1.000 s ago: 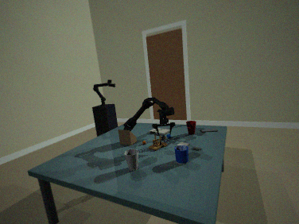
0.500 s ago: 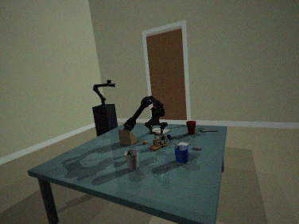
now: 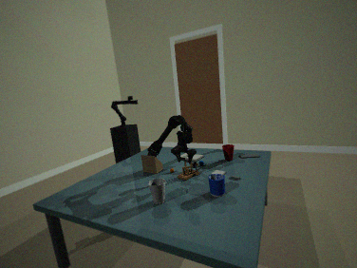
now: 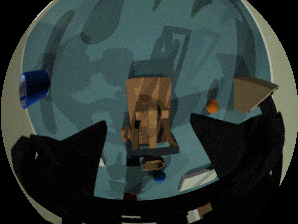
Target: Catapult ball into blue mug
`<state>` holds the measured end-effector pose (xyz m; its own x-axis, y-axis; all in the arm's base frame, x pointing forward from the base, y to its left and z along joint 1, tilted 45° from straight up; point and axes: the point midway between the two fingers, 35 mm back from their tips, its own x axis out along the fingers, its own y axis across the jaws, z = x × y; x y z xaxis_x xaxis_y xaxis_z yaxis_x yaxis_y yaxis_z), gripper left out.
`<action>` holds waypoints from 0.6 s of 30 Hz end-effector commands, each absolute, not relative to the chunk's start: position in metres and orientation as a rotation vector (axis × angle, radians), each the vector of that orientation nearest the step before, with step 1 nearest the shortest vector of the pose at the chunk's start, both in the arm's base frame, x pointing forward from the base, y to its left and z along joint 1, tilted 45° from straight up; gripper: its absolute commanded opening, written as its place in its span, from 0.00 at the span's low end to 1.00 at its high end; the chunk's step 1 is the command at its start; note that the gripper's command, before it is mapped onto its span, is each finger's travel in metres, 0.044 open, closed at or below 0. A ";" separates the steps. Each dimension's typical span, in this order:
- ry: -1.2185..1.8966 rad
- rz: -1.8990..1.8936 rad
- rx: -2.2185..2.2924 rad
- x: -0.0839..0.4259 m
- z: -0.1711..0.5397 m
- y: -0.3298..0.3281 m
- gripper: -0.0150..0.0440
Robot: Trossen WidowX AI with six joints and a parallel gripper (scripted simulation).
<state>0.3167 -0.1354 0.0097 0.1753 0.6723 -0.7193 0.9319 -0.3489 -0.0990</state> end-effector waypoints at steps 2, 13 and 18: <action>1.544 -0.986 2.097 0.316 -0.005 -0.115 1.00; 1.544 -0.986 2.097 0.319 -0.015 -0.106 1.00; 1.544 -0.986 2.097 0.321 -0.020 -0.100 1.00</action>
